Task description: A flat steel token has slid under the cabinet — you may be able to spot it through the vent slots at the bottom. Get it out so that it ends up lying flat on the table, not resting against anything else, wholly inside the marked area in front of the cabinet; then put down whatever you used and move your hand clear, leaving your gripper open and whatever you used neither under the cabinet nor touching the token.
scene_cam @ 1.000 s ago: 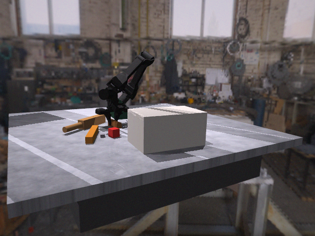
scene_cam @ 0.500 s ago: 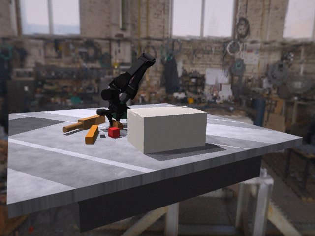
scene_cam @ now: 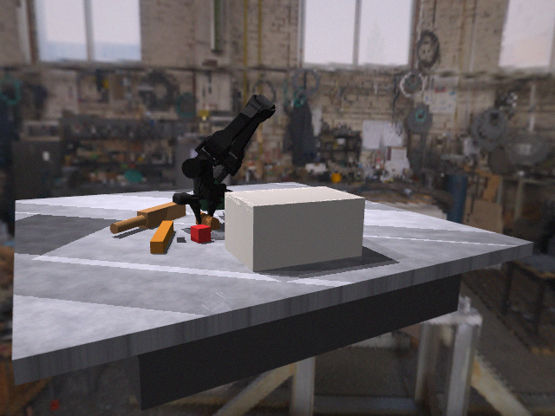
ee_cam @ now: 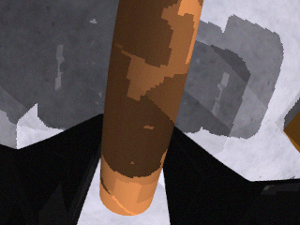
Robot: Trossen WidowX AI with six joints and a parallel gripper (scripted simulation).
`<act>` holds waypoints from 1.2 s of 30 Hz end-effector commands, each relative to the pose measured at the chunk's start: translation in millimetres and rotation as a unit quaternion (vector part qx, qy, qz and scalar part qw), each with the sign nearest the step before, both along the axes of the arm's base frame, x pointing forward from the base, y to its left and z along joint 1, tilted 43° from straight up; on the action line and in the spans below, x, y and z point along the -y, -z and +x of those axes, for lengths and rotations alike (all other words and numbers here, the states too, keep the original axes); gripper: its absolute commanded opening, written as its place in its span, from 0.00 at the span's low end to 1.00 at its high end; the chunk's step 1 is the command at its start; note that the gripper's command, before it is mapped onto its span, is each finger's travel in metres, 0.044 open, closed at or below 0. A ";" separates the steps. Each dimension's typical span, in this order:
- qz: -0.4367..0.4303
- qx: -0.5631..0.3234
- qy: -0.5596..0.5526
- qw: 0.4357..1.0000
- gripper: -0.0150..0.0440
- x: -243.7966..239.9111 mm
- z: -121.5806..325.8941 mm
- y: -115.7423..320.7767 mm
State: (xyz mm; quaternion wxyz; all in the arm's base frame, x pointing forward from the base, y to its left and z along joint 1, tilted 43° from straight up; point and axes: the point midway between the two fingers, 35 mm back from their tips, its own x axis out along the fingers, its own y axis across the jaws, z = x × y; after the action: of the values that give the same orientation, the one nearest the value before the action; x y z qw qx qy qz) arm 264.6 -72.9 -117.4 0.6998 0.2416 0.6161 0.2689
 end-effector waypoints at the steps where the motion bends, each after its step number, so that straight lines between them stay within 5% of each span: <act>1: -0.001 0.000 0.001 1.000 0.25 0.7 8.5 -0.7; 36: -0.001 0.001 0.001 1.000 0.25 1.3 52.9 -6.6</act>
State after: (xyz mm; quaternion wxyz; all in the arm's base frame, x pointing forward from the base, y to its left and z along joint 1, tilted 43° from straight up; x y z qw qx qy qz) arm 311.2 -73.6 -111.4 0.7004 0.2415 0.6155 0.2689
